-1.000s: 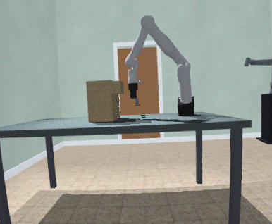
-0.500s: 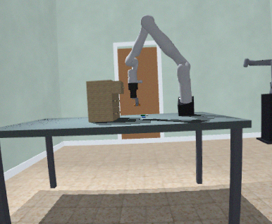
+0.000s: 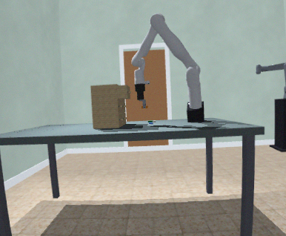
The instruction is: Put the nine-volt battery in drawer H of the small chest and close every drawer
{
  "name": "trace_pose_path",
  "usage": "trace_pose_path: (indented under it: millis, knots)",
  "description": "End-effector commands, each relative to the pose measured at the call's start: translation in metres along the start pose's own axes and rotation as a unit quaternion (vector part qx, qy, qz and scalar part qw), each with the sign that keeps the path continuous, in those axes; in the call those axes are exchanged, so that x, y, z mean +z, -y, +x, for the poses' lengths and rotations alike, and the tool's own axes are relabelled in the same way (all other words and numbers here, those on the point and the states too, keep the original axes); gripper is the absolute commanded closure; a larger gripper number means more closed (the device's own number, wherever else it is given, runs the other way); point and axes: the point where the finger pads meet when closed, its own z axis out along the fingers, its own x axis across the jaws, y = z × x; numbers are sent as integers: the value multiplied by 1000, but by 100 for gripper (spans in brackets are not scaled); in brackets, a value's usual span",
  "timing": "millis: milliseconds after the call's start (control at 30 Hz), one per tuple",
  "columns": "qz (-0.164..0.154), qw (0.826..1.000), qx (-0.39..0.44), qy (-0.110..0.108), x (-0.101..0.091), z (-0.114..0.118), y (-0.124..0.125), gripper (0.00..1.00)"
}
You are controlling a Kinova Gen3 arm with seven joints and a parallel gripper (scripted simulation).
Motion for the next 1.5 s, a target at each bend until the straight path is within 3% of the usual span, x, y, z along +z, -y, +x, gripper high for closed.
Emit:
trace_pose_path:
  millis: [0,500,567,1067,1467]
  knots:
    - [-7,1000,-1,3,-7,-1,-4,49]
    - [-7,1000,-1,3,-75,0,-3,49]
    - [-7,1000,-1,3,-75,0,-3,49]
    - [-7,1000,-1,3,-148,0,-2,49]
    - [-7,1000,-1,3,-181,0,-2,49]
